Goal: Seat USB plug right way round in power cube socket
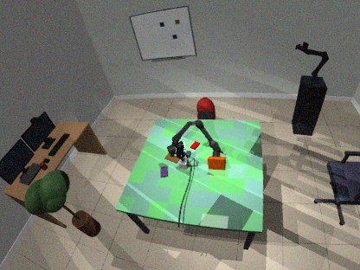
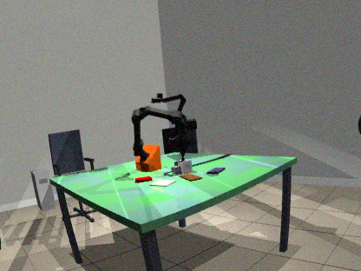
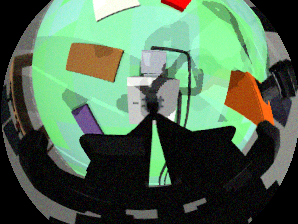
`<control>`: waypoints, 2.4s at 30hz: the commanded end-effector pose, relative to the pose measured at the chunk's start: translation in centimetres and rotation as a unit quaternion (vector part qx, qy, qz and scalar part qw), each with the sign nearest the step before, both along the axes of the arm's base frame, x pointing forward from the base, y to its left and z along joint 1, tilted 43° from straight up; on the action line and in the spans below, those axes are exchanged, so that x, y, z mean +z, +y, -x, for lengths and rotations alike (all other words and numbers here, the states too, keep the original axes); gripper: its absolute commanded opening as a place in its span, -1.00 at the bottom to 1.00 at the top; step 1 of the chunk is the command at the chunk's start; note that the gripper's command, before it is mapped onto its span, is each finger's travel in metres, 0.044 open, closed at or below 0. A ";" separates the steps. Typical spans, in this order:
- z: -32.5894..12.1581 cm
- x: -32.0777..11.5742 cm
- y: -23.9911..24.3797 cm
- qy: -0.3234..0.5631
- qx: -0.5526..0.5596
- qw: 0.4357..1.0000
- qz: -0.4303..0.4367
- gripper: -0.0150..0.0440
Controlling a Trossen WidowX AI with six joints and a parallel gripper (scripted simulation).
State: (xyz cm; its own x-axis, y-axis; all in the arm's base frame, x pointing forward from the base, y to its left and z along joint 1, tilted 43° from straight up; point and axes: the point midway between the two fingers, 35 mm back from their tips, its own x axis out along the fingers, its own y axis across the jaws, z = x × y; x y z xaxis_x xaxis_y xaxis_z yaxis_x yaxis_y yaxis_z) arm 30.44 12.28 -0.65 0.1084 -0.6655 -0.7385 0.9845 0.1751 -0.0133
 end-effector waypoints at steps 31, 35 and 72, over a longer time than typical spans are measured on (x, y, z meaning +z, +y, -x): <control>0.1 0.9 0.9 0.000 0.000 1.000 0.000 -0.49; 0.2 1.1 1.1 0.000 0.000 1.000 0.000 -0.49; 0.4 2.1 1.8 0.093 0.104 0.990 0.019 -0.49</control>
